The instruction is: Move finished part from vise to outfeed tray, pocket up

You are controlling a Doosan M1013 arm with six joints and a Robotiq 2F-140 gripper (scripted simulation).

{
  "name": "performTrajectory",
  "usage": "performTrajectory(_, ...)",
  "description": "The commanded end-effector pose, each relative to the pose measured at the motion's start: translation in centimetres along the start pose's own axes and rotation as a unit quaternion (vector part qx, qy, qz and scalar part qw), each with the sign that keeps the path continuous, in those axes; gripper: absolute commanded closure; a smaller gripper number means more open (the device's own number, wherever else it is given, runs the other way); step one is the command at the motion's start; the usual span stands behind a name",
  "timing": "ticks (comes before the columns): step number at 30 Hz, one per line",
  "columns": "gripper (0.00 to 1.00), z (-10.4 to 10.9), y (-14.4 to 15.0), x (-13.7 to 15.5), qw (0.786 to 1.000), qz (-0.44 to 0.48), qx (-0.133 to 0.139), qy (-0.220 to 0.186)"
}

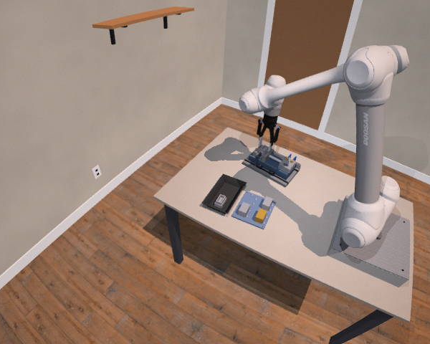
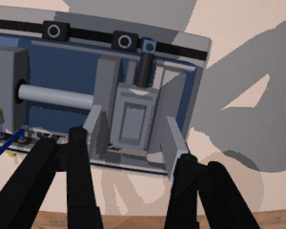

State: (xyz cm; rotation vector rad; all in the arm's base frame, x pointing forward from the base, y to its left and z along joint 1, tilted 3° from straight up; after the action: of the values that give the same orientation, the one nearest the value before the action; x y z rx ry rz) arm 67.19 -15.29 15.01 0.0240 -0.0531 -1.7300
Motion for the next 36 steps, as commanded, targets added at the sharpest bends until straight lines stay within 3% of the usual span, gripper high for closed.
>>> performTrajectory(1,0.60,-0.05,0.00,0.00,1.000,0.000,0.000,0.000)
performTrajectory(36,0.60,-0.64,0.00,0.00,1.000,0.000,0.000,0.000)
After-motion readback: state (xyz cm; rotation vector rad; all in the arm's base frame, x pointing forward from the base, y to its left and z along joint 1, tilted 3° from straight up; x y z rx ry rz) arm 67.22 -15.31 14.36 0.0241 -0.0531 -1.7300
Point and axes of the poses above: the point where the finger pads meet when closed, its own z axis back along the fingers, its own y axis across the jaws, x = y × z, the point moved 4 cm from there along z, back along the fingers, and after that the axes turned 3 degrees about -z, right-handed, at the moved point
